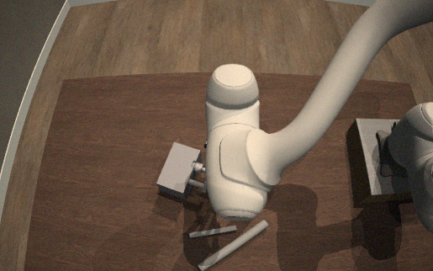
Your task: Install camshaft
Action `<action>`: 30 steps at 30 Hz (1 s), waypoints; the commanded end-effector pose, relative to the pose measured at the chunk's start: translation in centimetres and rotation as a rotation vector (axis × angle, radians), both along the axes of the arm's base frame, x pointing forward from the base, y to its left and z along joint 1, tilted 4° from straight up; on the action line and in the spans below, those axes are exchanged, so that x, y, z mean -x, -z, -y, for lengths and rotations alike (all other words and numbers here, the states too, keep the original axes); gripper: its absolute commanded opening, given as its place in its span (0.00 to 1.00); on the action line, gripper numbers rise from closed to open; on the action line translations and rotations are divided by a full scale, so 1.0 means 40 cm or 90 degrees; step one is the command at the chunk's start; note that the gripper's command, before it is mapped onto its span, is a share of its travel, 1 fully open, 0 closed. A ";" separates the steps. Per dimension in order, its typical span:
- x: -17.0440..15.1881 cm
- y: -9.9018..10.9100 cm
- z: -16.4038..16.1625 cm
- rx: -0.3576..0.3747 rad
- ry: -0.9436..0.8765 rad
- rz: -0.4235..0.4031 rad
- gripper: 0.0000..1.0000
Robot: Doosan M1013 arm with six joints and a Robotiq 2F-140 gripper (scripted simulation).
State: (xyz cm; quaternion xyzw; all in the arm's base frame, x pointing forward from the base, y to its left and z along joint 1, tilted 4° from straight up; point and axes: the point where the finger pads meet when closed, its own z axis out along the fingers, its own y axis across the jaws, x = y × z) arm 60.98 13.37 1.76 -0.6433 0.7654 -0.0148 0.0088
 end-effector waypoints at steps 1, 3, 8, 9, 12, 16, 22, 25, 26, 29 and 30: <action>-0.004 -0.001 0.001 -0.004 0.005 -0.001 0.05; -0.005 -0.001 0.001 -0.004 0.005 -0.001 0.05; -0.007 -0.001 0.002 -0.004 0.005 -0.001 0.05; -0.008 -0.001 0.002 -0.004 0.005 -0.001 0.05; -0.011 -0.001 0.002 -0.004 0.005 -0.001 0.05; -0.016 -0.001 0.003 -0.004 0.005 -0.001 0.05; -0.023 -0.002 0.004 -0.004 0.005 -0.001 0.05; -0.025 -0.002 0.005 -0.004 0.005 -0.001 0.05; -0.026 -0.002 0.005 -0.004 0.005 -0.001 0.05; -0.029 -0.002 0.005 -0.004 0.005 -0.001 0.05; -0.030 -0.002 0.006 -0.004 0.005 -0.001 0.05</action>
